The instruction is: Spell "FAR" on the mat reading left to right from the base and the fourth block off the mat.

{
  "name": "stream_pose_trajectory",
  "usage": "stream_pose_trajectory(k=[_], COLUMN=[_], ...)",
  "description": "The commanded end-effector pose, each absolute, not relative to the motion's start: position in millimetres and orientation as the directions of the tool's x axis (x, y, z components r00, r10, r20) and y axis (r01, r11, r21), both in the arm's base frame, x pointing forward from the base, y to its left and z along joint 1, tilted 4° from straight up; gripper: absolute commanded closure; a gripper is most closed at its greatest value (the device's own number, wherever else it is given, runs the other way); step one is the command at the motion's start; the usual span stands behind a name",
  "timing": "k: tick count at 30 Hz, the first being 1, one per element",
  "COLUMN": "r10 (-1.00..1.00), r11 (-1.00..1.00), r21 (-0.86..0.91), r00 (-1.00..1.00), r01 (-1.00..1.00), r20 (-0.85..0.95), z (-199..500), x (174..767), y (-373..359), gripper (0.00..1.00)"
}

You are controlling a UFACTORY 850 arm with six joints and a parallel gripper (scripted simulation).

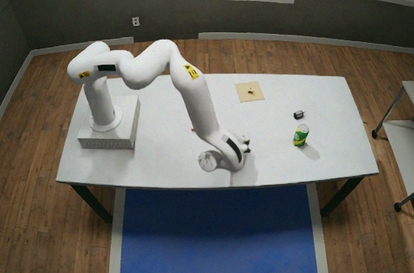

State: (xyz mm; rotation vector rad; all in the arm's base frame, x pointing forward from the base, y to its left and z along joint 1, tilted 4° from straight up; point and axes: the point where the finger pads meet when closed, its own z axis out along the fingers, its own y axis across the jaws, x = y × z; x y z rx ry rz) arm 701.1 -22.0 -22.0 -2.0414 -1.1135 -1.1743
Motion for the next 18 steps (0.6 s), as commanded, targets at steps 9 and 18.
stream_pose_trajectory(k=[9,18], r10=[0.392,0.392], r11=[-0.52,-0.52], r21=[-0.041,-0.041], r00=[0.281,0.281], r01=[0.853,0.853], r20=[0.876,0.876], z=[-55.6,-61.6], x=[701.9,701.9], y=[-20.0,-19.6], gripper=[0.77,0.77])
